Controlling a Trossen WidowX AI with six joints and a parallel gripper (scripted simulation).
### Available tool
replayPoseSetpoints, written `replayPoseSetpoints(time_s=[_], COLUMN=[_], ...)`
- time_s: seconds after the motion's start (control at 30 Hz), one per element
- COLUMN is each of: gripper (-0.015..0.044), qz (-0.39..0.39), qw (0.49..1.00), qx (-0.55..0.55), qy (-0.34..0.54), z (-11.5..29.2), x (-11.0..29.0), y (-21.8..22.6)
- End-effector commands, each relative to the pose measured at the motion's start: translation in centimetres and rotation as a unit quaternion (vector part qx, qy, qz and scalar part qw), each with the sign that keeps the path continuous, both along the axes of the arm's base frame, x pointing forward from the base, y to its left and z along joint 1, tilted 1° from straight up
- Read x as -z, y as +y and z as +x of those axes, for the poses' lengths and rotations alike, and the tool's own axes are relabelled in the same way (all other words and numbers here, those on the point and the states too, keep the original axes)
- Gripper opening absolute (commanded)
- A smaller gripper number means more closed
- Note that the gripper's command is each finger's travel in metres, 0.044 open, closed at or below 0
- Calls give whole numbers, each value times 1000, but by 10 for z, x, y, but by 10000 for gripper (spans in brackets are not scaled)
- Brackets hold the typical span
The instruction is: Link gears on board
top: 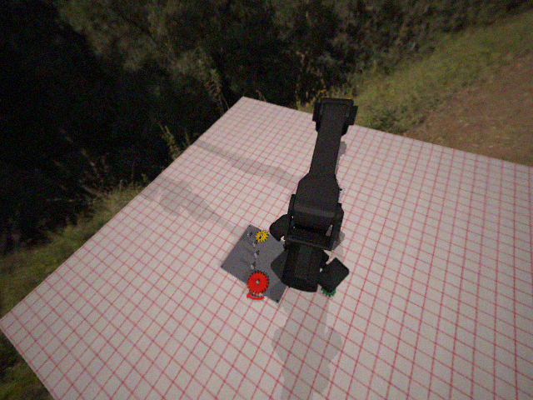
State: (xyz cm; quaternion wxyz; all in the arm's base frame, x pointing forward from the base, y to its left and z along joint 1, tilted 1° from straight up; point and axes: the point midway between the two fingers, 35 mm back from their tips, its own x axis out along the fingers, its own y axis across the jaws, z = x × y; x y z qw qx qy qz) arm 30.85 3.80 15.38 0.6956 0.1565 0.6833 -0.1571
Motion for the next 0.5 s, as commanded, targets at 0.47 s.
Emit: replayPoseSetpoints(time_s=[0.47], gripper=[0], qz=[1], qw=[1000], qx=[-6], qy=[-2], z=[19], x=[13], y=[-39])
